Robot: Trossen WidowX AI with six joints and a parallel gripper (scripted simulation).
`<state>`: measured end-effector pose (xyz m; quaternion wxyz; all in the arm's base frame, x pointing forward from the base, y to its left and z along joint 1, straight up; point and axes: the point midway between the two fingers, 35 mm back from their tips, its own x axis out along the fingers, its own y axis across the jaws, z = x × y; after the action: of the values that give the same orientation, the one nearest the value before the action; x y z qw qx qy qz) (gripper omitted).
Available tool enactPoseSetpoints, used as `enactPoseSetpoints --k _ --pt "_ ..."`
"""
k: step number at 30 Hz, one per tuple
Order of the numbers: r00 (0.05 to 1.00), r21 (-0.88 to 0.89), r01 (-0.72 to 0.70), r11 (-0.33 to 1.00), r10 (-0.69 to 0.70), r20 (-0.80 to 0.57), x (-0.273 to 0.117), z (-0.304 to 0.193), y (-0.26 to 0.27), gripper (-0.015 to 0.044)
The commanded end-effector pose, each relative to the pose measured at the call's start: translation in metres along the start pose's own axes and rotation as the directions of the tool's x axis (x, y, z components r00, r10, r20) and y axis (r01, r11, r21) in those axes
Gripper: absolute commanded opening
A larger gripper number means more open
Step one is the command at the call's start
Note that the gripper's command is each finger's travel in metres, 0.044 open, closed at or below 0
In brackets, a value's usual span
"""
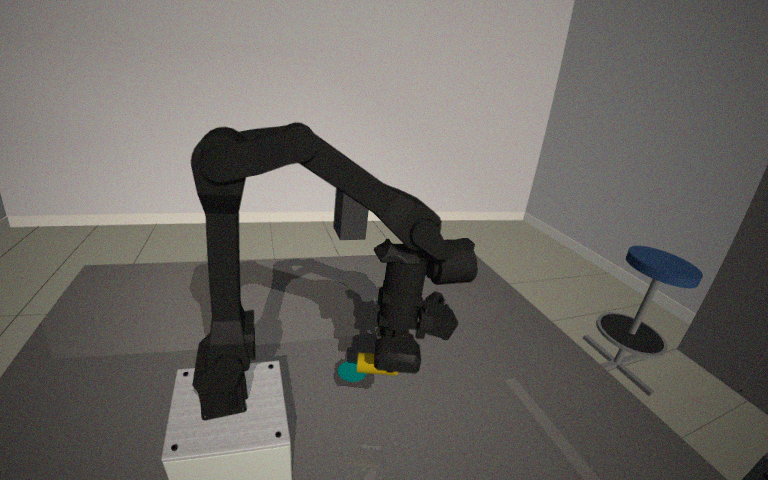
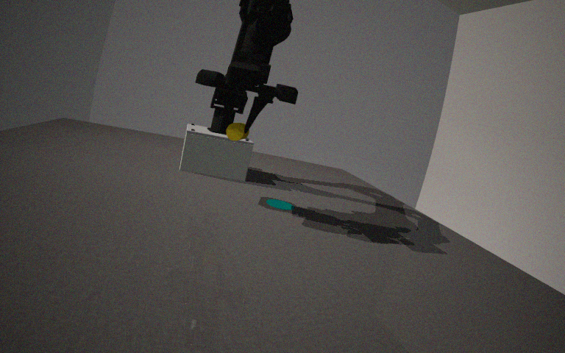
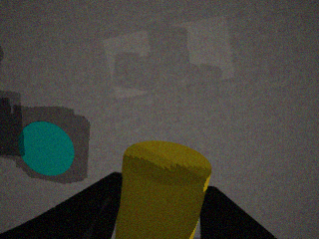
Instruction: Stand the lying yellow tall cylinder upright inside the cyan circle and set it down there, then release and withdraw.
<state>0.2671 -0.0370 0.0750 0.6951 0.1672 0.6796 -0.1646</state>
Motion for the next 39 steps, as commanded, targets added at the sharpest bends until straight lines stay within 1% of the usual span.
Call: enactPoseSetpoints --k 1,27,39 --pt "1.0 0.005 -0.005 1.0 0.005 -0.001 -0.001 -0.003 0.011 0.0105" --pt "1.0 0.037 -0.008 0.999 0.008 -0.004 -0.009 -0.042 0.086 0.0105" --pt "1.0 0.048 -0.008 0.999 0.008 -0.005 -0.013 -0.064 0.114 0.0105"
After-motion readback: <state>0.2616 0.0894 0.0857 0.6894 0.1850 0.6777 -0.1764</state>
